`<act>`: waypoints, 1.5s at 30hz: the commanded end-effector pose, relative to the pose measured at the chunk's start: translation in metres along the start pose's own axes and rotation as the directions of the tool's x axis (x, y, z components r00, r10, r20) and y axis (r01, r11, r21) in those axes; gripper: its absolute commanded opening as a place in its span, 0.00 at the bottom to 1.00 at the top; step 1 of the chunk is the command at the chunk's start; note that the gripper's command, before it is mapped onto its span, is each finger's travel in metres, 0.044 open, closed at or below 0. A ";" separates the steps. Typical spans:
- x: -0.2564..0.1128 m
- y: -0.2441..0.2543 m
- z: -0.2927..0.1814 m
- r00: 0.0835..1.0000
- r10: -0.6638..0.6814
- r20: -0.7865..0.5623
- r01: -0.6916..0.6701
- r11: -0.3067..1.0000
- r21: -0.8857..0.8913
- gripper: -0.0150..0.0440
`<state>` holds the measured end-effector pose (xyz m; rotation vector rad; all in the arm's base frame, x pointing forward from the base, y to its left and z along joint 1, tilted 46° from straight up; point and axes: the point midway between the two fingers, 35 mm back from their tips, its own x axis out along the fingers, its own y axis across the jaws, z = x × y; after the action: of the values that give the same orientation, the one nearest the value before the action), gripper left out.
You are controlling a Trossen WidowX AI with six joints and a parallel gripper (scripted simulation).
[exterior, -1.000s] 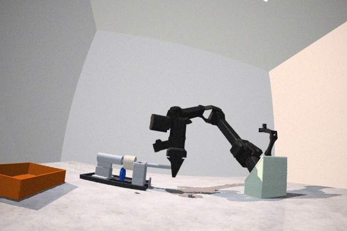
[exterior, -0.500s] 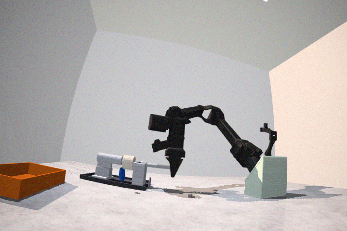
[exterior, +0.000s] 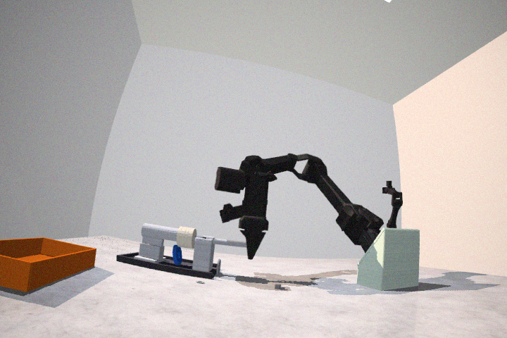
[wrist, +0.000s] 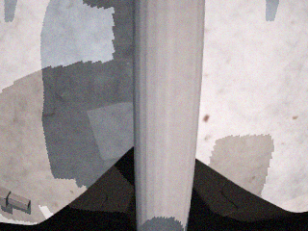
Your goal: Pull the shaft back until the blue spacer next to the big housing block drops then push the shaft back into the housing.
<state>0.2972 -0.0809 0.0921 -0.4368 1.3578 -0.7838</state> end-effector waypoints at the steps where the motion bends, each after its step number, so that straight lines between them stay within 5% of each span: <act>1: -0.001 0.000 0.003 1.000 0.006 0.004 -0.006 1.000 -0.001 0.25; 45: -0.002 0.000 0.017 1.000 0.006 0.005 -0.006 1.000 0.000 0.25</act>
<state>0.3099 -0.0829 0.0949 -0.4364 1.3599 -0.7838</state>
